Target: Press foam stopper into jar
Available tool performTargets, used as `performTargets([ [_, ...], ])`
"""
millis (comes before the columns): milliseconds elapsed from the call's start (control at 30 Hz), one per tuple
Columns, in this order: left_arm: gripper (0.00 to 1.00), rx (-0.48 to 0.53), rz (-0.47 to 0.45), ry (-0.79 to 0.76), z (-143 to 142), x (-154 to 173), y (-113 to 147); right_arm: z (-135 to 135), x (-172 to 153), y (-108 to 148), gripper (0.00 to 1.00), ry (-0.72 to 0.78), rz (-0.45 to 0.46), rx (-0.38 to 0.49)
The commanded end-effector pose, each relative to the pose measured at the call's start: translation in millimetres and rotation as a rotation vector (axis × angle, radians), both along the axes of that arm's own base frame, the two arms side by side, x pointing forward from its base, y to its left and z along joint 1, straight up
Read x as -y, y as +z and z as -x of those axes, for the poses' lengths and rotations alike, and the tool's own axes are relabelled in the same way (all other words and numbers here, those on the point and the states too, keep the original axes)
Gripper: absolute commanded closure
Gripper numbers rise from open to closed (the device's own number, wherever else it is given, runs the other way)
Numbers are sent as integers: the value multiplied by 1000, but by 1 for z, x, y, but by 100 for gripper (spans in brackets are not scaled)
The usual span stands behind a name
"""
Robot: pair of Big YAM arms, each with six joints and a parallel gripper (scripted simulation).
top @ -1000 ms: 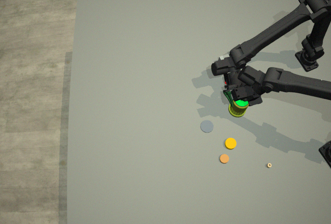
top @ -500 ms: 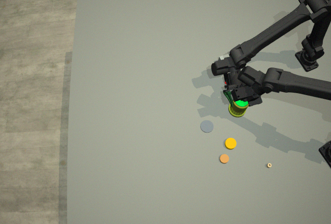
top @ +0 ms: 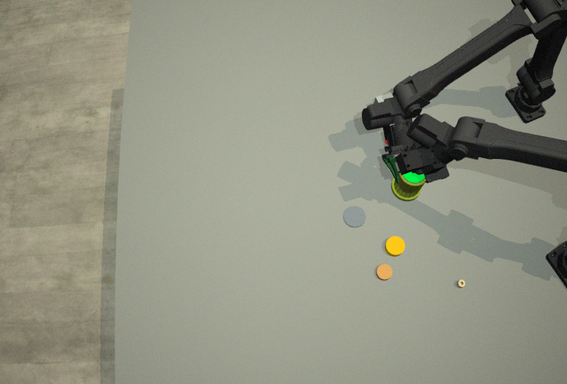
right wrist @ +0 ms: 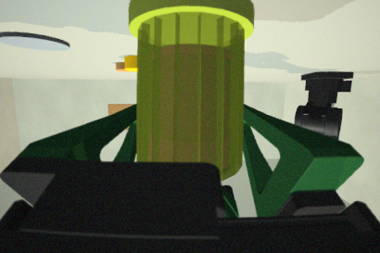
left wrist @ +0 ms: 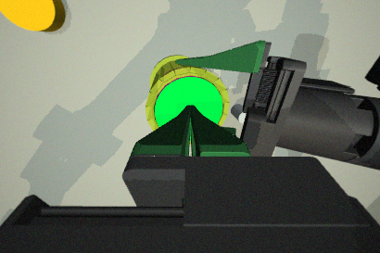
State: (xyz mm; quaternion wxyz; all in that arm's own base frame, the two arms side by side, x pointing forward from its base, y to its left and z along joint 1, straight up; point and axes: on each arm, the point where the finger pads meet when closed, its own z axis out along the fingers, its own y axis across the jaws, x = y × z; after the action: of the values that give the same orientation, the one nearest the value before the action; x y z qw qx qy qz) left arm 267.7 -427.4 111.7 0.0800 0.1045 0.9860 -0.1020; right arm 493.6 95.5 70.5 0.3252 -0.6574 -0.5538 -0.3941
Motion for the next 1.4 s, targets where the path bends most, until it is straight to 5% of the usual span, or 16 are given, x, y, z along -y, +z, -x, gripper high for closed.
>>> performTargets([
  [0,100,-14,-20,-9,2,4,-22,-5,10,1,36,-34,5,-7],
  [1367,100,-26,-40,-10,4,2,-47,-5,10,1,36,-34,5,-7],
])
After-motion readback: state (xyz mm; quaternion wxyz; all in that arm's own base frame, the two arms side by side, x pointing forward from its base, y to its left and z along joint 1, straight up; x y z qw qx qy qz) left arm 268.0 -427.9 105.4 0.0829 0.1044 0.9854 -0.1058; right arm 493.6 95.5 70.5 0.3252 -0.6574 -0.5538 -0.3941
